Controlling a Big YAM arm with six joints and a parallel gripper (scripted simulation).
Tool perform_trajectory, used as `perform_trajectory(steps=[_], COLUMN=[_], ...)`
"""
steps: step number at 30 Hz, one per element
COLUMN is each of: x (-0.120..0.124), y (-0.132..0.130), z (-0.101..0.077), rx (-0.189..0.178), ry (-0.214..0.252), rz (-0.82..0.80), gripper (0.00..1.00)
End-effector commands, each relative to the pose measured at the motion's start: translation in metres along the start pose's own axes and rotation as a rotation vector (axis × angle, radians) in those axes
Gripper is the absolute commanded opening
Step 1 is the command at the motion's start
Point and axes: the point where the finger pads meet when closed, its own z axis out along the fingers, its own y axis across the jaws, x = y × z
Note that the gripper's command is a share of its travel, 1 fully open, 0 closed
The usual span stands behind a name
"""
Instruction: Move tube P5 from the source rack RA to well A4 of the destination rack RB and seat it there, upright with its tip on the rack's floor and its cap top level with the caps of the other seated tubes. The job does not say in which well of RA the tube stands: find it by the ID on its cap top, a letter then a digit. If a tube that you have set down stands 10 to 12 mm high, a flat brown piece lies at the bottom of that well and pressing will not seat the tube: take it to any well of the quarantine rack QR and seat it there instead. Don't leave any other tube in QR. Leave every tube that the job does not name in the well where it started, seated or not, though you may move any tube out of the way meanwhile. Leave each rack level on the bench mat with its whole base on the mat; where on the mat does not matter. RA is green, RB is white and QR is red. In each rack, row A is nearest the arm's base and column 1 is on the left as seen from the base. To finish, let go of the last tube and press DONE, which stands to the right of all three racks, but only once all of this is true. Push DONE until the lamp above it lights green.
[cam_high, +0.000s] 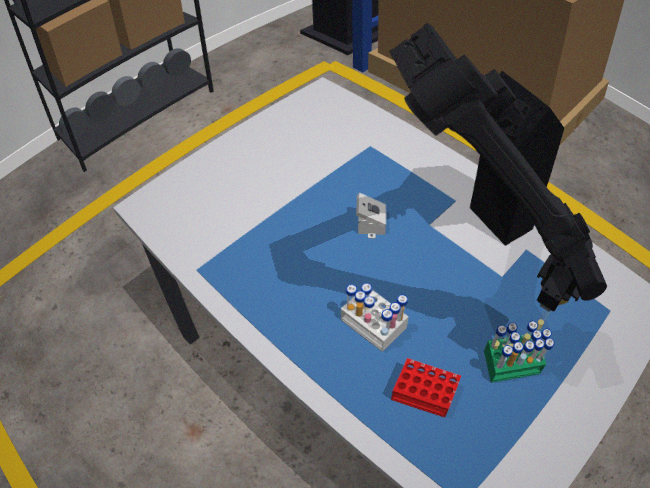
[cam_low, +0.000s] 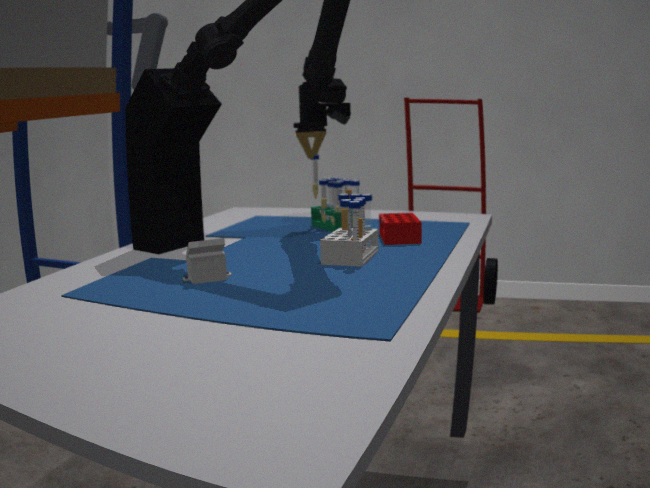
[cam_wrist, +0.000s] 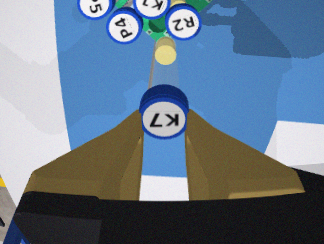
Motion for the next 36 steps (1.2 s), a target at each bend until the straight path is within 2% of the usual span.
perform_trajectory(steps=[1, 21, 22, 23, 29, 33, 34, 36], x=[-0.002, 0.019, 0.011, 0.01, -0.007, -0.01, -0.01, -0.017], y=[0.004, -0.015, -0.027, -0.03, -0.04, -0.047, -0.043, -0.054], z=[-0.008, -0.013, -0.006, -0.006, -0.006, -0.006, -0.01, -0.006], rx=[-0.021, -0.029, -0.008, -0.005, -0.008, -0.004, -0.015, 0.0], ry=[-0.02, -0.025, -0.016, -0.011, -0.013, -0.01, -0.013, -0.006], rz=[0.017, 0.016, 0.018, 0.013, 0.016, 0.011, -0.003, 0.006], gripper=[0.0, 0.0, 0.0, 0.0, 0.0, 0.0, 0.0, 0.0])
